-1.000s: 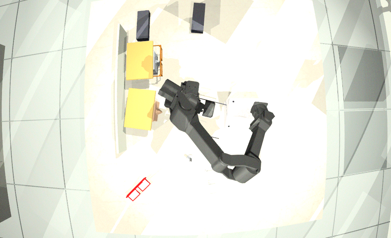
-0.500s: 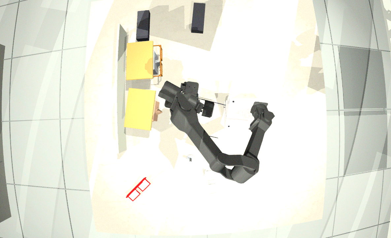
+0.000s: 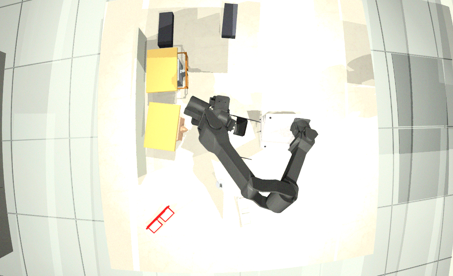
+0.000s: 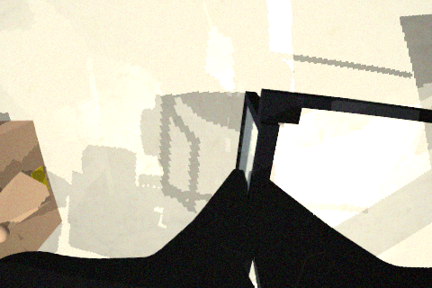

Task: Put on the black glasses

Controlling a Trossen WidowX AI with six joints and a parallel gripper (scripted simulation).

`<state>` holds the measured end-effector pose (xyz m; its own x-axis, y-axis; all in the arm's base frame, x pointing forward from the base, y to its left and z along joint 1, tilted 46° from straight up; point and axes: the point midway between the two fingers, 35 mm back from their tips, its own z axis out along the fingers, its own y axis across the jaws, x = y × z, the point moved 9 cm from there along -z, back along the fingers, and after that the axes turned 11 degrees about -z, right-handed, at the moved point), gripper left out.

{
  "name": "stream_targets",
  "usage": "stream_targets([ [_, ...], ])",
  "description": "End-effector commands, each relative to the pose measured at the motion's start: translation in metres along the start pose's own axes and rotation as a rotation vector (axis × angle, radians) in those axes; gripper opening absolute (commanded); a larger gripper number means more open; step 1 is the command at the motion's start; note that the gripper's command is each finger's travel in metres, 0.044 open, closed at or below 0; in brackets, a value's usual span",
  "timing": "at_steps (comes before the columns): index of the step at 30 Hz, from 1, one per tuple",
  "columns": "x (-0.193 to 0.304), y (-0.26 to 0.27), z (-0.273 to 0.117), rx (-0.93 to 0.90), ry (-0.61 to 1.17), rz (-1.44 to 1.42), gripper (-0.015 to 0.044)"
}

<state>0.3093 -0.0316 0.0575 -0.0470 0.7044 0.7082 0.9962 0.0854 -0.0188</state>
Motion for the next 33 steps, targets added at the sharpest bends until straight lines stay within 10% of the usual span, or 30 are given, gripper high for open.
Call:
stream_targets([
  [1, 0.0, -0.002, 0.006, 0.003, 0.008, 0.011, 0.0],
  [33, 0.001, -0.005, 0.038, 0.004, 0.013, 0.01, 0.0],
])
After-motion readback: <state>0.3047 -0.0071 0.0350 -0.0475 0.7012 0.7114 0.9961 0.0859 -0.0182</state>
